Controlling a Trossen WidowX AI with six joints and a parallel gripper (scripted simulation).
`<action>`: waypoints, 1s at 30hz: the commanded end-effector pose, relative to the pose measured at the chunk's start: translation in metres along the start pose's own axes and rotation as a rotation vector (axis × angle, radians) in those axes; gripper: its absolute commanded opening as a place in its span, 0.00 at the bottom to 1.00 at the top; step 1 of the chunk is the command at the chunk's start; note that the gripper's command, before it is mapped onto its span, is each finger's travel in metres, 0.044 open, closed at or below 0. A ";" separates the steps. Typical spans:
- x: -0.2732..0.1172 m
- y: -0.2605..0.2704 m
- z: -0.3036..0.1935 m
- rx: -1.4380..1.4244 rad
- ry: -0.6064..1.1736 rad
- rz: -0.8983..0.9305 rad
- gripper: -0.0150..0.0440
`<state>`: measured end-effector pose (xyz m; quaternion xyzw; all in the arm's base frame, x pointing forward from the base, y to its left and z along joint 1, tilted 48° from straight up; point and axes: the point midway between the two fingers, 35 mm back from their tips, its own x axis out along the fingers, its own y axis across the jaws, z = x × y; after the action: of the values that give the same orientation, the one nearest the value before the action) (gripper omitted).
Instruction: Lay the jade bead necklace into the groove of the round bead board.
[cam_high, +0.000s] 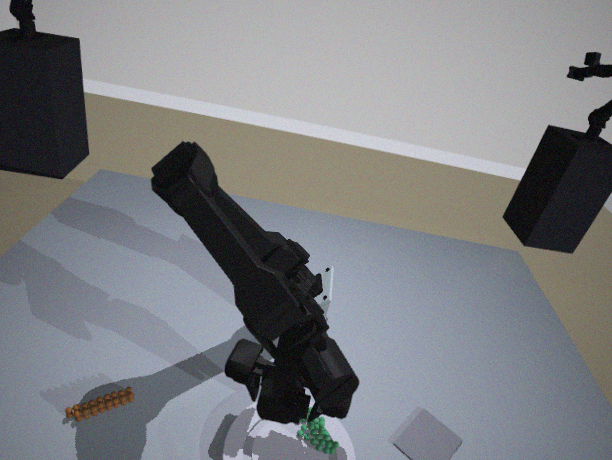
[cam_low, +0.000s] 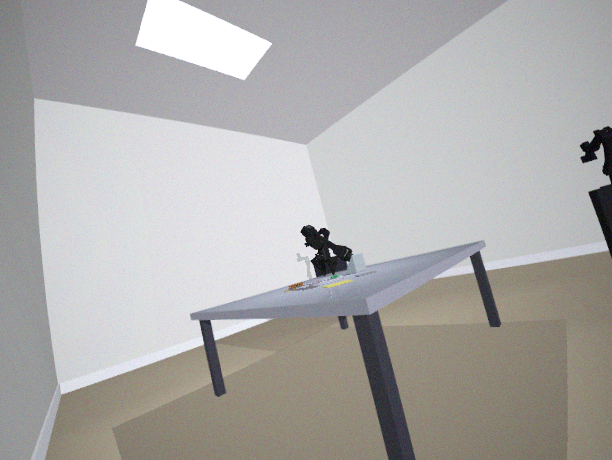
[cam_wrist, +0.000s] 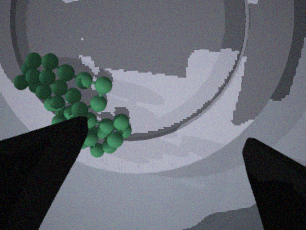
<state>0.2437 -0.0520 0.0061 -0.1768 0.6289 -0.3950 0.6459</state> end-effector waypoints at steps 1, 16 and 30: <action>-0.001 0.000 0.000 0.004 0.001 0.003 1.00; -0.025 0.062 0.025 0.416 0.001 0.007 0.90; -0.014 0.062 0.027 0.422 -0.001 0.014 0.90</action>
<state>0.2885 -0.0092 -0.0246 -0.0324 0.5335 -0.5149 0.6703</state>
